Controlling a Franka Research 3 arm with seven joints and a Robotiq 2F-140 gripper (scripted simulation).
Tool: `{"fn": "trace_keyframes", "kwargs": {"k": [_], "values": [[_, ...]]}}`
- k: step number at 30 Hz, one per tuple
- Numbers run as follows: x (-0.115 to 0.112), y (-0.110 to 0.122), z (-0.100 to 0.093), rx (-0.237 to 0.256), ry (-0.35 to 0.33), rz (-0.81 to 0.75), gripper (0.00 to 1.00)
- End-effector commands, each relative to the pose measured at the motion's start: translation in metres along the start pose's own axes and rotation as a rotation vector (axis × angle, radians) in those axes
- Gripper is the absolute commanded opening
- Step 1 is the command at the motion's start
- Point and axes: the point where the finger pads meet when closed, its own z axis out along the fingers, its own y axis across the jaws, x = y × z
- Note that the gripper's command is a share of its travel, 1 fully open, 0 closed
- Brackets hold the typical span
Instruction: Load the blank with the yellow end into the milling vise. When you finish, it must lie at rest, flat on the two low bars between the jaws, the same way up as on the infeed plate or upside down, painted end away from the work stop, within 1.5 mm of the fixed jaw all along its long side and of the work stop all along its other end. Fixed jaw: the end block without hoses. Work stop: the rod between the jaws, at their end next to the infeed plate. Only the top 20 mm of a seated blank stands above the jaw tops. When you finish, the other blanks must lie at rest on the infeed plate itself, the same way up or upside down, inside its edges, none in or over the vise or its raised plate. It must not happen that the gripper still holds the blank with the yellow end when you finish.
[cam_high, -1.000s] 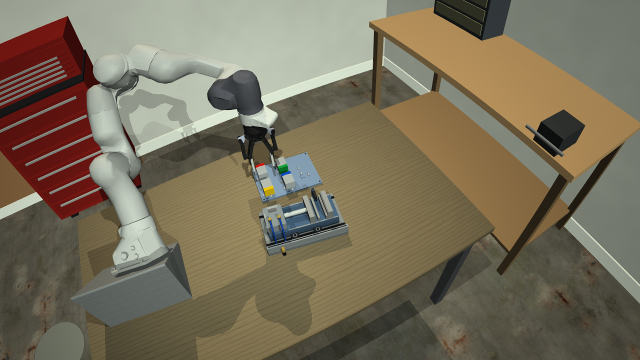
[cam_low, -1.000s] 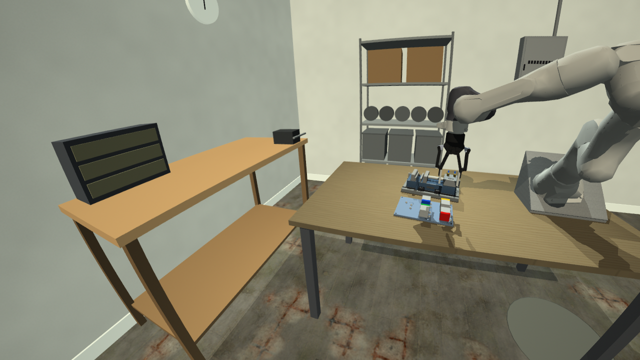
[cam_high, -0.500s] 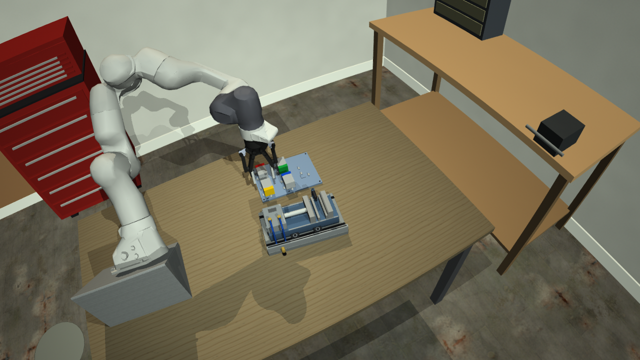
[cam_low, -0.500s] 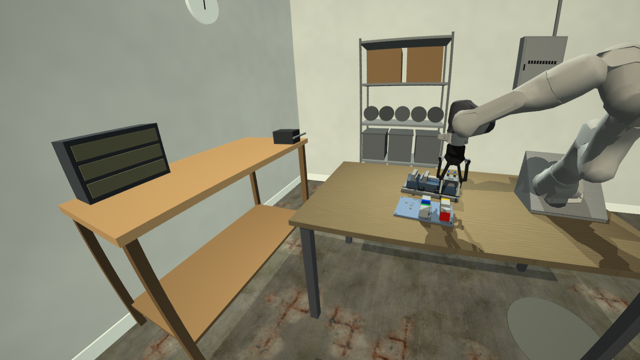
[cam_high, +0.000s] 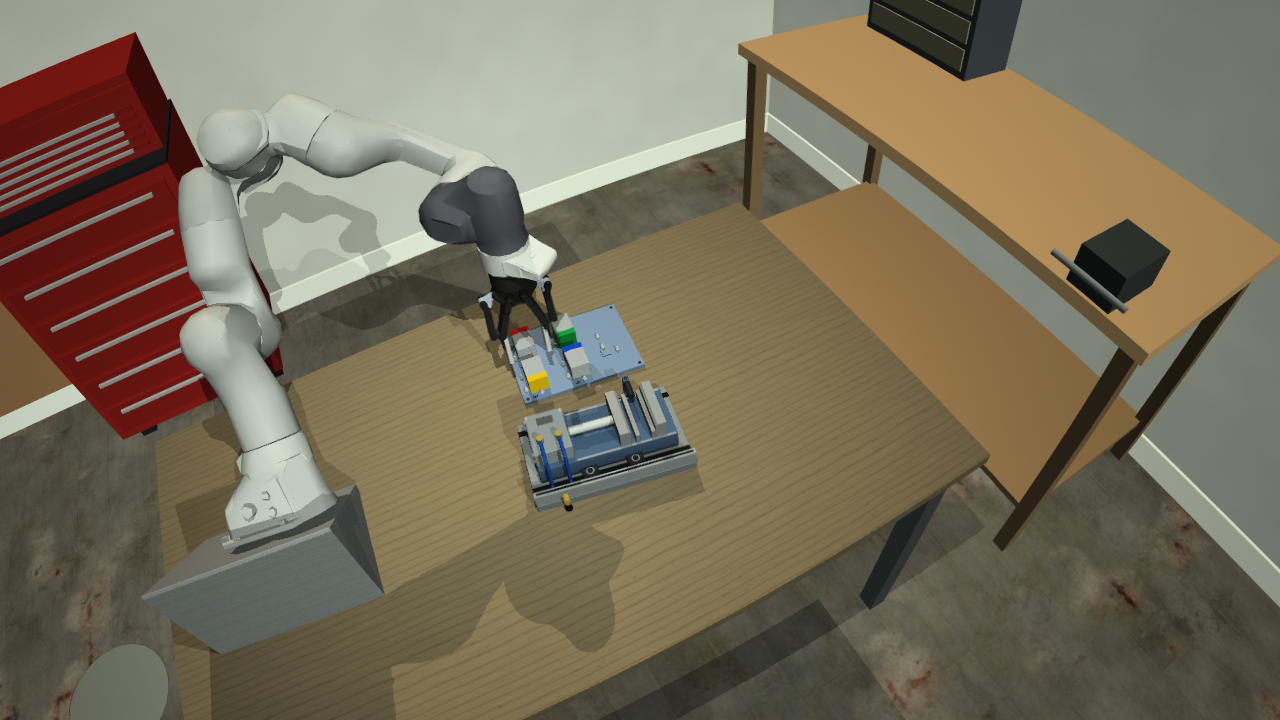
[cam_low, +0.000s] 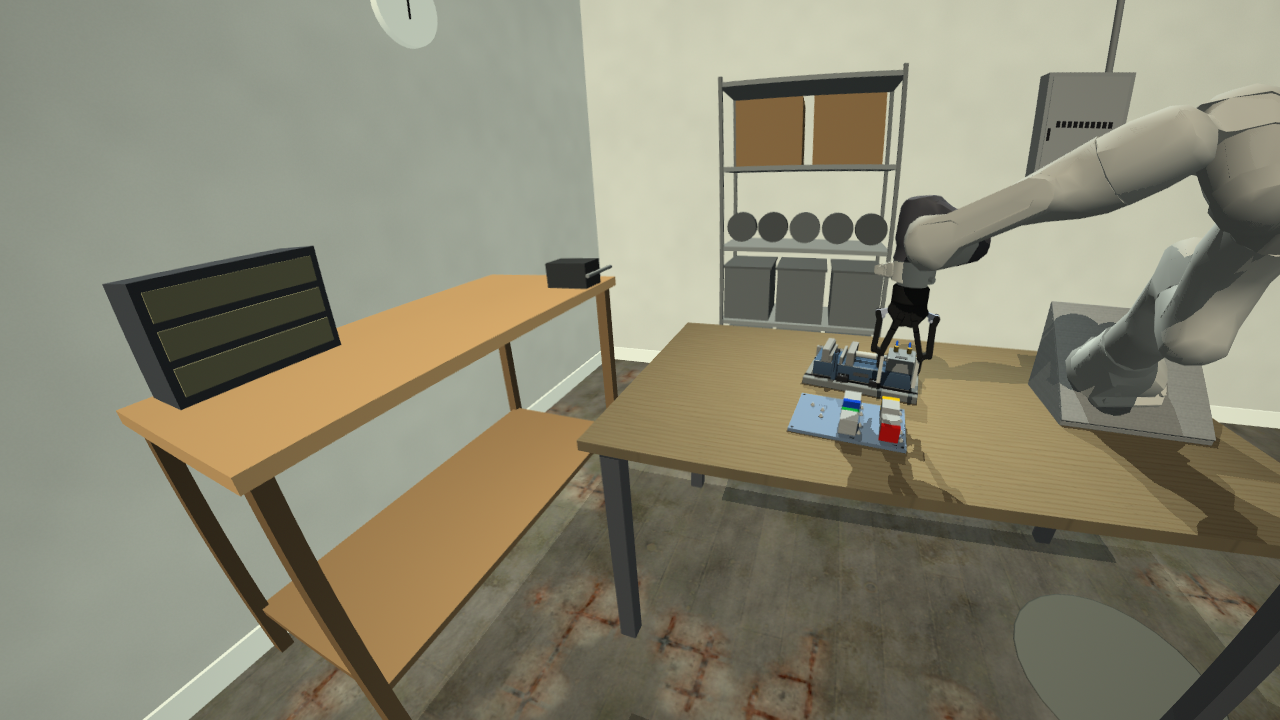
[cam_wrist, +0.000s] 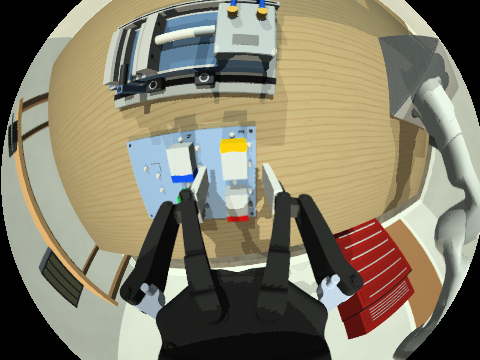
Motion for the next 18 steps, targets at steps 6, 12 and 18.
{"fn": "trace_keyframes", "kwargs": {"k": [6, 12, 18], "values": [[-0.0008, -0.0007, -0.0058, 0.0, 0.0, -0.006, 0.46], [-0.001, -0.0009, -0.0072, 0.0, 0.001, -0.008, 0.46], [-0.001, -0.0009, -0.0072, 0.0, 0.001, -0.008, 0.46]]}}
